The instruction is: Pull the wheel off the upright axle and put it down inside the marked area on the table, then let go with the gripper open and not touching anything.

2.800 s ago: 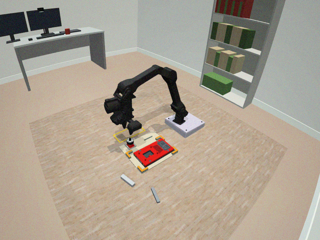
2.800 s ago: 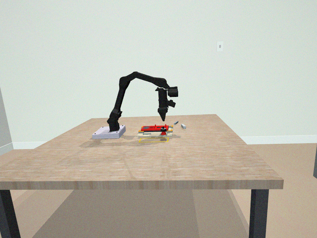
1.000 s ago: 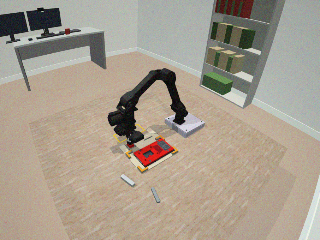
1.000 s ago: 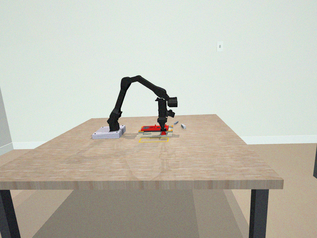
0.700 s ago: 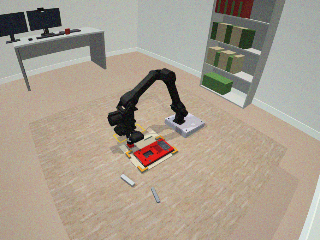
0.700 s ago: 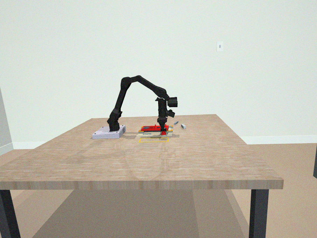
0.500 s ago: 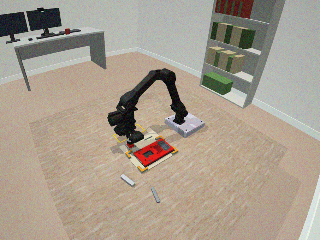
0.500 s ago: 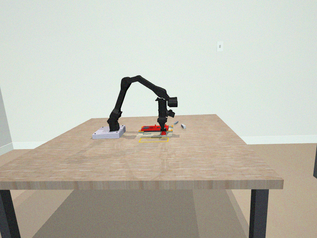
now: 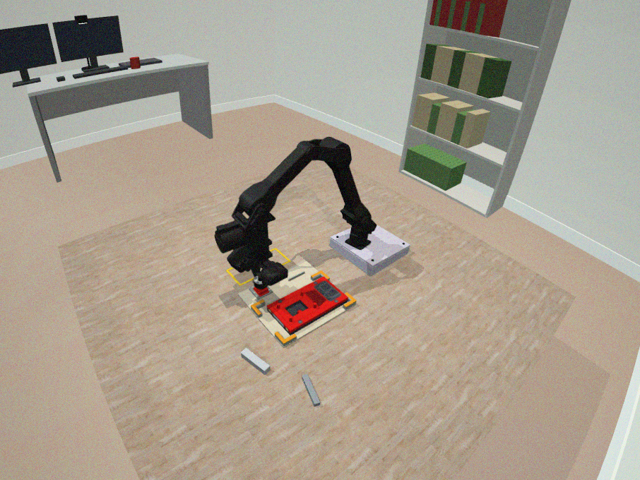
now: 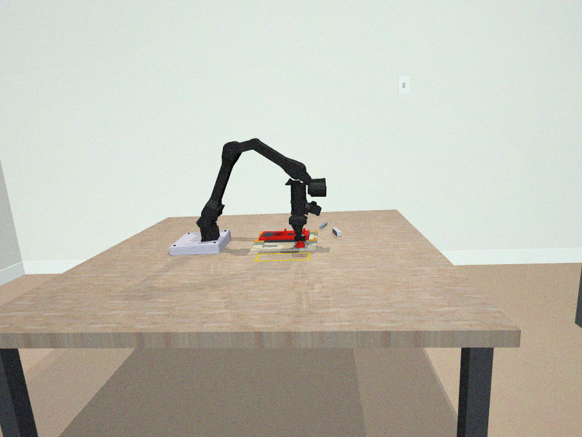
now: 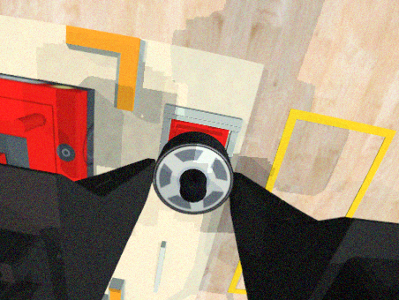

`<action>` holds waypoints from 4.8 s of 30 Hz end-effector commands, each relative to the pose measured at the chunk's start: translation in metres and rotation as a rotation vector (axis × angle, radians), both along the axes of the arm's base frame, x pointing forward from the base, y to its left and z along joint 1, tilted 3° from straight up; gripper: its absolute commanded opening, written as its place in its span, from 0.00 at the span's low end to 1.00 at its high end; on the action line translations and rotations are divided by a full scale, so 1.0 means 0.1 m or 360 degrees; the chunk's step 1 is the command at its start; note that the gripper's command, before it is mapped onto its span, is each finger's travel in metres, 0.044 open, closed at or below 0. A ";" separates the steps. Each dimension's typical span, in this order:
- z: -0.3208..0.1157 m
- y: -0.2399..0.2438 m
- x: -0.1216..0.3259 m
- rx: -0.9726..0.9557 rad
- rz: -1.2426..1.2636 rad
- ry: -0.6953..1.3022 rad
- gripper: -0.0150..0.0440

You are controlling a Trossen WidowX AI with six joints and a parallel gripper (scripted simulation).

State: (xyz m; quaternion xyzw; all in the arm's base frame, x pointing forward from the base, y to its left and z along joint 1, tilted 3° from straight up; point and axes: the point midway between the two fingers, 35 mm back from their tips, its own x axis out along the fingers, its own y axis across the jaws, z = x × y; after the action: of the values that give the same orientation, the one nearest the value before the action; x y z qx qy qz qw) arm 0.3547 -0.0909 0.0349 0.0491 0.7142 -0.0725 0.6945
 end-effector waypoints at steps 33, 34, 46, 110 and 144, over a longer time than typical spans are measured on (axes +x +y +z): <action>0.19 0.01 0.00 -0.0006 0.0004 -0.0014 0.25; 0.20 0.01 0.00 -0.0006 0.0004 -0.0014 0.25; 0.24 0.01 0.00 -0.0007 0.0005 -0.0016 0.25; 0.70 -0.85 -0.69 -0.0021 0.0007 -0.0008 0.25; -0.31 -0.91 -0.77 -0.0011 0.0000 0.0003 0.30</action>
State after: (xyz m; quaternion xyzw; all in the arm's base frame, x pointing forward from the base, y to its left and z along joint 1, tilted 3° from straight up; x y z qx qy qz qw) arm 0.2776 -0.1825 0.0032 0.0464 0.7140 -0.0753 0.6945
